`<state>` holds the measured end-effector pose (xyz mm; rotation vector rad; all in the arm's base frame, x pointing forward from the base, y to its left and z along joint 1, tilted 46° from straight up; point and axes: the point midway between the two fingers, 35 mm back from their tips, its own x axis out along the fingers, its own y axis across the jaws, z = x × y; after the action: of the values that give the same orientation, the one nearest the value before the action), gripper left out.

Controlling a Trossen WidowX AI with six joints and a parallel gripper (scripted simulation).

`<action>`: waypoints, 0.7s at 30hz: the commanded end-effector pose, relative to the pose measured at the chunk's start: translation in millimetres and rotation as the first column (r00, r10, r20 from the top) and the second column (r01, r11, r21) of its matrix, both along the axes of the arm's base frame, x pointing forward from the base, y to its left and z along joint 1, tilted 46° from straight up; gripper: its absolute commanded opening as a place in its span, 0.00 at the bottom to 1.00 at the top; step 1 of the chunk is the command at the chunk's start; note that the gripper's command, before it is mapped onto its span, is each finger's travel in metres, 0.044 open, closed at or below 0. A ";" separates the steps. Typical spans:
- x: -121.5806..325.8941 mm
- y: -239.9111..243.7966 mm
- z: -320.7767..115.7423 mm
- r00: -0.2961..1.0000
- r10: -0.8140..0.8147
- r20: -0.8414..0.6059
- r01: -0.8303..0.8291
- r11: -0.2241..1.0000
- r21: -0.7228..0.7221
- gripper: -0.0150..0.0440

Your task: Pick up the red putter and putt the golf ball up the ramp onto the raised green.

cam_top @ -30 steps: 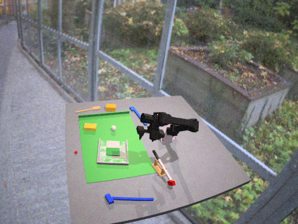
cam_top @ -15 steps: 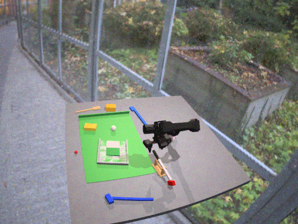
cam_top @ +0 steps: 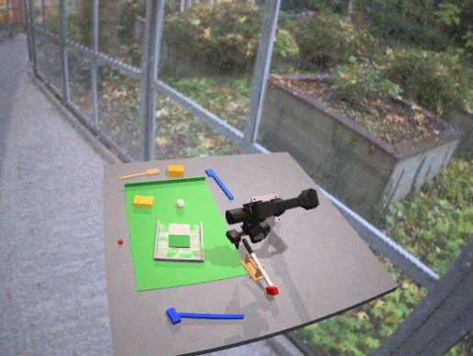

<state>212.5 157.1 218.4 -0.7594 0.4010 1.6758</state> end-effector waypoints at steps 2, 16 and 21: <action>0.2 2.6 -3.0 1.000 -0.005 0.003 0.005 1.000 -0.004 1.00; -1.7 17.3 -17.0 1.000 -0.005 0.003 0.005 1.000 -0.002 1.00; -1.5 15.5 -14.3 1.000 -0.001 0.004 0.001 1.000 0.002 0.78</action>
<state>211.2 172.7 203.9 -0.7597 0.3978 1.6712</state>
